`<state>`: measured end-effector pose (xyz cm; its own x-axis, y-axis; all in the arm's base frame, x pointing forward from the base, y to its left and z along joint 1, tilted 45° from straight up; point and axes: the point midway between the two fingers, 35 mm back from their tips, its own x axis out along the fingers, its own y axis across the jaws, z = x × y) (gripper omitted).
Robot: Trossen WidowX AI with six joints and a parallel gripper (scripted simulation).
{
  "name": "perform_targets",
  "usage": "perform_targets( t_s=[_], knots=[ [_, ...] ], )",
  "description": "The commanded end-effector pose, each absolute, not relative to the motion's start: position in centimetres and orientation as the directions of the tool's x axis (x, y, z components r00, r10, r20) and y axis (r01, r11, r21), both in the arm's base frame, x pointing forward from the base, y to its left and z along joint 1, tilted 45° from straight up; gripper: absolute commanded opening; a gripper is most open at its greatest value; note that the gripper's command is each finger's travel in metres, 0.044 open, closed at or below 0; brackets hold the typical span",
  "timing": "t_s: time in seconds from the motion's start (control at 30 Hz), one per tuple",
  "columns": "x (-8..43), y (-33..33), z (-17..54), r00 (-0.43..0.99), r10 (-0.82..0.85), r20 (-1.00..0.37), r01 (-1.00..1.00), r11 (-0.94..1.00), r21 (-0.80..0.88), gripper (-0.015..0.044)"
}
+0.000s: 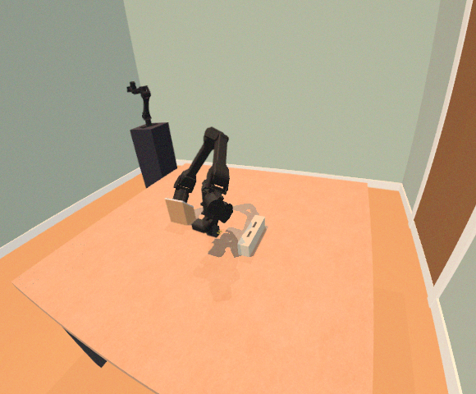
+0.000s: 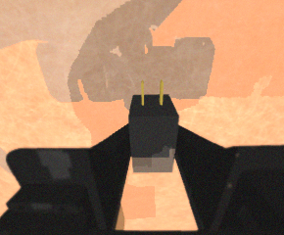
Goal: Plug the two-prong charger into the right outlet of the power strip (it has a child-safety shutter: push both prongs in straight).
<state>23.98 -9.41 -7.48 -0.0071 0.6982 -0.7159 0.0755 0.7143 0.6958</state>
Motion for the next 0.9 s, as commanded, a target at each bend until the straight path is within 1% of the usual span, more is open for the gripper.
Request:
perform_targets(
  t_s=[0.0, 0.5, 0.87],
  knots=[
    [24.4, -8.7, -7.4, -0.004, 0.697, -0.717, 0.07, 0.715, 0.695, 0.0],
    [25.9, -5.6, -7.6, -0.004, 0.698, -0.717, 0.039, 0.716, 0.697, 0.0],
    [27.1, -5.5, -7.6, -0.004, 0.697, -0.717, 0.037, 0.716, 0.697, 0.0]
  ],
)
